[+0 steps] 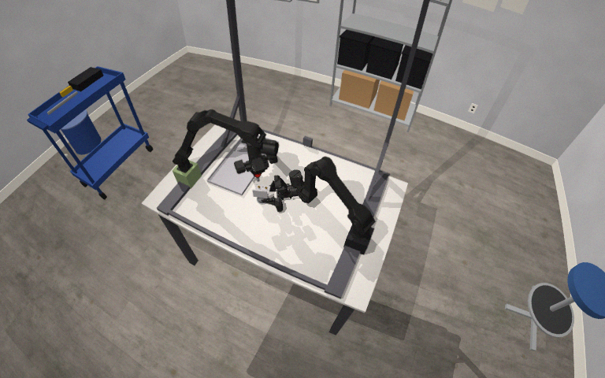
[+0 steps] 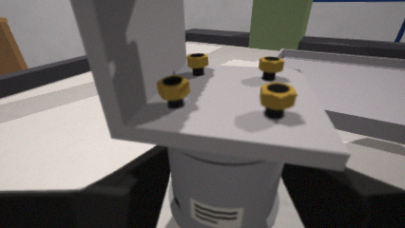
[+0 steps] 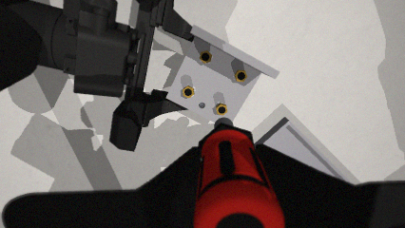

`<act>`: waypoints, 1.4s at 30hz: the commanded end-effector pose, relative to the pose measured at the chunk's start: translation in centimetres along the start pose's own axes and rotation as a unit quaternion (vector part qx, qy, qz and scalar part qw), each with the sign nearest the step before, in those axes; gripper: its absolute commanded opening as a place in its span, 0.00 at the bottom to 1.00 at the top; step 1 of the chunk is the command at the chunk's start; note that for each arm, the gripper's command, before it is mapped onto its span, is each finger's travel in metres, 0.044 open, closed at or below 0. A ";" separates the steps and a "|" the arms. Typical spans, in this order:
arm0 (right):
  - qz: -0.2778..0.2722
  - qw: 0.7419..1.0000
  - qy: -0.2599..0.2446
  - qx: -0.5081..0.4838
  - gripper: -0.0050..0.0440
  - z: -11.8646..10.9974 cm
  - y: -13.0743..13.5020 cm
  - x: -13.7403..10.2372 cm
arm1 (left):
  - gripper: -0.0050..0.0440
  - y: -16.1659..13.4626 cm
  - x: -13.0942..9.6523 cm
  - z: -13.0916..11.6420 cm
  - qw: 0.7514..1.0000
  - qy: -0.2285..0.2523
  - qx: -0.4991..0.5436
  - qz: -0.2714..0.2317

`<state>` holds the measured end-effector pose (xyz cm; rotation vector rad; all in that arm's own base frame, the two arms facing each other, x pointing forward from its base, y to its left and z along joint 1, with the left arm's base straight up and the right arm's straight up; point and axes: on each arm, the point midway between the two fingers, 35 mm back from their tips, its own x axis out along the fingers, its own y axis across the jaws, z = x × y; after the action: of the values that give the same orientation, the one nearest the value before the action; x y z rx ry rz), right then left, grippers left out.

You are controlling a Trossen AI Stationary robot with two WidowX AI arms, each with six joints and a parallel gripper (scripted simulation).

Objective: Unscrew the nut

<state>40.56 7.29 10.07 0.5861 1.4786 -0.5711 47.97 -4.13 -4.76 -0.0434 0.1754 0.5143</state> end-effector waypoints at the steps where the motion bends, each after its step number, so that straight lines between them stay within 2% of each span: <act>1: 0.027 0.999 -0.022 0.001 0.37 0.4 0.4 -2.6 | 0.60 -0.4 0.3 1.6 1.000 -0.014 -0.013 -0.001; 23: 0.028 0.999 -0.022 0.001 0.37 0.2 0.1 -2.9 | 0.60 -0.4 0.3 1.6 1.000 -0.014 -0.013 -0.001; 34: 0.109 0.991 -0.084 0.000 0.37 0.5 0.5 -5.4 | 0.60 -0.4 0.3 1.6 1.000 -0.014 -0.013 -0.001; 39: 0.109 0.991 -0.084 0.000 0.37 0.5 0.5 -5.4 | 0.60 -0.4 0.3 1.6 1.000 -0.014 -0.013 -0.001; 42: 0.131 0.986 -0.101 0.000 0.37 0.5 0.5 -6.1 | 0.60 -0.4 0.3 1.6 1.000 -0.014 -0.013 -0.001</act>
<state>41.16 7.40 13.60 0.6612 1.2762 -0.4581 47.97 -4.13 -4.76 -0.0434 0.1754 0.5143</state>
